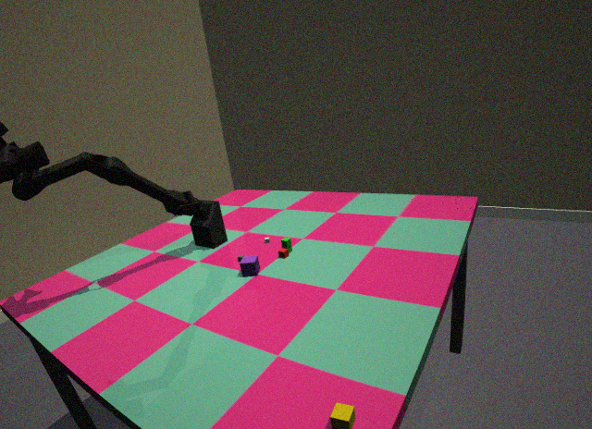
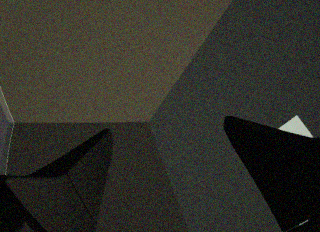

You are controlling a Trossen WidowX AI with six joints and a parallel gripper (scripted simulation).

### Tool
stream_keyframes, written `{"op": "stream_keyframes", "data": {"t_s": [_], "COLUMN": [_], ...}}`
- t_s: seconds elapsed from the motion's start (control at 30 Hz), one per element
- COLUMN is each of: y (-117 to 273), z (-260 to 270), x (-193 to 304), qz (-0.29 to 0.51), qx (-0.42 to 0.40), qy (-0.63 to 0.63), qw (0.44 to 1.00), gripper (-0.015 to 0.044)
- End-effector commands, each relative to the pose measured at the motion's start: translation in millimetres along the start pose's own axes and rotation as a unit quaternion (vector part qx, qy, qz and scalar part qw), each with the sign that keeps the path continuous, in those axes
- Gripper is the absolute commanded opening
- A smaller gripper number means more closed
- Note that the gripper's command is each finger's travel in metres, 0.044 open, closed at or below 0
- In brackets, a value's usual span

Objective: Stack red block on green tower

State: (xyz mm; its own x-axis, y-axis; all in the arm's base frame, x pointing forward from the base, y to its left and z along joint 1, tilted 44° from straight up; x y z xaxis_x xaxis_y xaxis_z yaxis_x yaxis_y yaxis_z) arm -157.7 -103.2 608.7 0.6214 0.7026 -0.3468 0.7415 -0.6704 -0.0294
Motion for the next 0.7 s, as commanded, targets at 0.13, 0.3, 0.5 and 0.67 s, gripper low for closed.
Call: {"op": "stream_keyframes", "data": {"t_s": [0.13,0.3,0.5,0.67], "y": [10.1,35.7,70.2,111.2], "z": [4.0,13.7,30.5,49.0], "x": [-8.5,-26.5,-47.7,-65.0], "qz": [-0.025,-0.082,-0.140,-0.189], "qx": [0.000,0.013,0.062,0.127], "qy": [0.063,0.204,0.405,0.562], "qw": [0.998,0.975,0.901,0.795], "gripper": [0.0440,0.0440,0.0440,0.0440]}}
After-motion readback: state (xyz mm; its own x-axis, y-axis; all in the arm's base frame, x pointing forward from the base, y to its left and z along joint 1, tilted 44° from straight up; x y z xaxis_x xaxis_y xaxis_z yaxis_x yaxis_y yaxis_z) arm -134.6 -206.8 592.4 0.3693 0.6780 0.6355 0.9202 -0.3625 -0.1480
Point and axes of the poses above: the point midway between the two fingers, 35 mm back from their tips, its own y axis back along the fingers, its own z axis across the jaws, x = y × z, the point moved 10 cm from there along y, back along the fingers, and after that the axes turned 2 degrees about y, right-handed, at the moved point
